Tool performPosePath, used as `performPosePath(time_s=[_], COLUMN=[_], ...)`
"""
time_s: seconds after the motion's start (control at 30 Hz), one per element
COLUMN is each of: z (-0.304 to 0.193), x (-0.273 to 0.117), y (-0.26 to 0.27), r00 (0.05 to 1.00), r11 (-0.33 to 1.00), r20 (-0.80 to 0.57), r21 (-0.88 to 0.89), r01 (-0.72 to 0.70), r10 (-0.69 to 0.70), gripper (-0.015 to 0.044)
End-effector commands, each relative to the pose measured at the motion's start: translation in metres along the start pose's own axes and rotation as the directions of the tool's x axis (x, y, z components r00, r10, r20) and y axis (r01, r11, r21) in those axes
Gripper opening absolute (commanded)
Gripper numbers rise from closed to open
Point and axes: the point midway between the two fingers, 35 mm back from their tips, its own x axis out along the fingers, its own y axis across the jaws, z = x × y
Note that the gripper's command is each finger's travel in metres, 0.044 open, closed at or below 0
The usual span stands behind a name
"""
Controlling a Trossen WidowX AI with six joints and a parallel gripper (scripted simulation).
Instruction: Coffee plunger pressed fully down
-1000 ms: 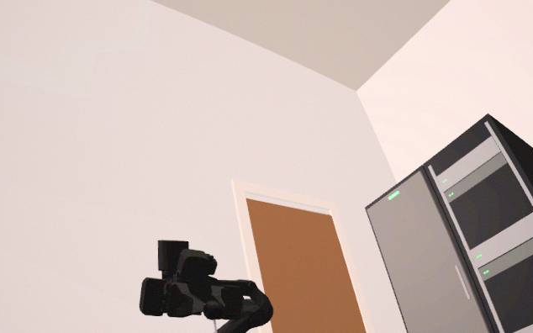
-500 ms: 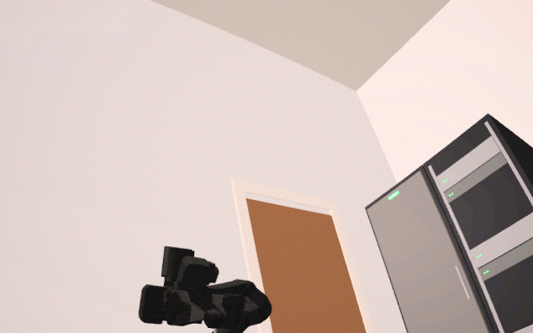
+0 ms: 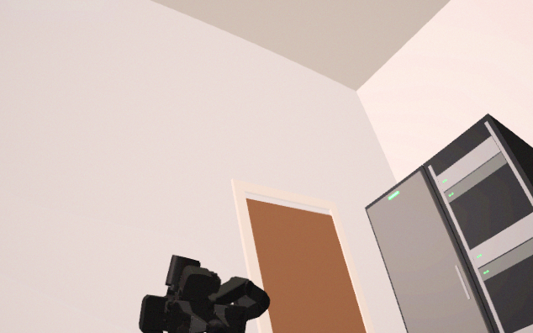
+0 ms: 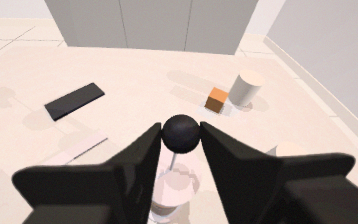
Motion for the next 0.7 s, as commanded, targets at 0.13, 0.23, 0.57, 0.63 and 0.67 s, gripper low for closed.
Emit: performPosePath(time_s=[0.13,0.23,0.57,0.63,0.67], z=[-0.034,-0.036,-0.032,-0.031,-0.031], x=[0.013,0.017,0.028,0.029,0.03], y=[0.002,0.003,0.002,0.001,0.001], r00=[0.999,0.999,0.999,0.999,0.999], r11=[0.998,0.998,0.998,0.998,0.998], r20=[-0.052,-0.049,-0.045,-0.045,-0.045], r21=[0.061,0.063,0.063,0.063,0.063], r01=[-0.001,-0.003,-0.007,-0.007,-0.007], r10=[0.004,0.006,0.009,0.01,0.01], gripper=[0.0129,0.0129,0.0129,0.0129,0.0129])
